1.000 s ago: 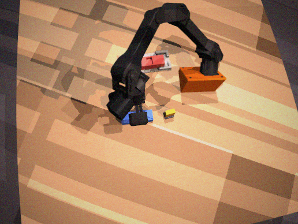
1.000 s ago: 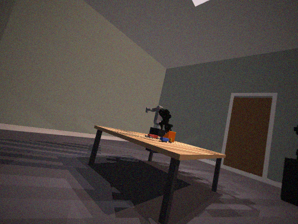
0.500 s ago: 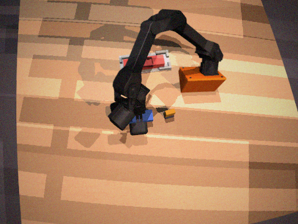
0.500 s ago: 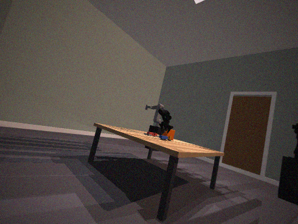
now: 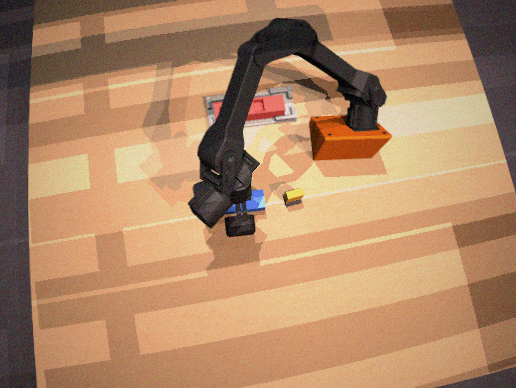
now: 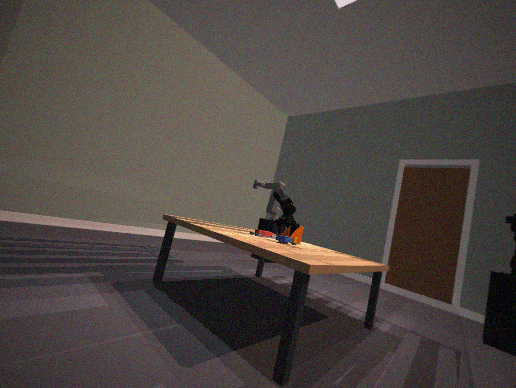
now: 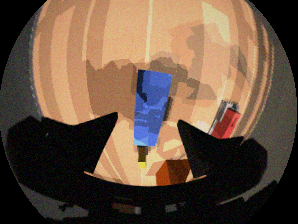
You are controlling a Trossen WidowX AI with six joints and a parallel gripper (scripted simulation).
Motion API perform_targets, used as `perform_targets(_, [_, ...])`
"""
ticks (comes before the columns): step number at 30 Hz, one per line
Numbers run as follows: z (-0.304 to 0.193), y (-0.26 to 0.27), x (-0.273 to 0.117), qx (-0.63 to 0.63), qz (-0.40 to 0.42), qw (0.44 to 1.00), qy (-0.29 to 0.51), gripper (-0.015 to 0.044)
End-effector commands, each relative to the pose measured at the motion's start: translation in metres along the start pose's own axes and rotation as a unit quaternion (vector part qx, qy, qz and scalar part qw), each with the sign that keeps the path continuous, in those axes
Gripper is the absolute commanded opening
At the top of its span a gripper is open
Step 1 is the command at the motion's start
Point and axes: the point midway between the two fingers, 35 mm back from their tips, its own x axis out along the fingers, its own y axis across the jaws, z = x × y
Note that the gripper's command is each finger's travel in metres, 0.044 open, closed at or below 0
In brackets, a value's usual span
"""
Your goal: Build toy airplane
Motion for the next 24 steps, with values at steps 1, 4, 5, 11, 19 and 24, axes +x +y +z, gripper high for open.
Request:
perform_targets(1, [-0.002, 0.0, 0.006, -0.004, -0.003, 1.0, 0.0, 0.044])
perform_targets(4, [-0.001, 0.0, 0.011, -0.004, -0.003, 1.0, 0.0, 0.044])
perform_targets(5, [-0.001, 0.0, 0.013, -0.004, -0.003, 1.0, 0.0, 0.044])
perform_targets(11, [-0.002, -0.001, 0.023, -0.004, -0.003, 1.0, 0.0, 0.044])
perform_targets(19, [-0.002, -0.001, 0.035, -0.004, -0.004, 1.0, 0.0, 0.044])
perform_targets(24, [-0.002, -0.001, 0.036, -0.004, -0.004, 1.0, 0.0, 0.0361])
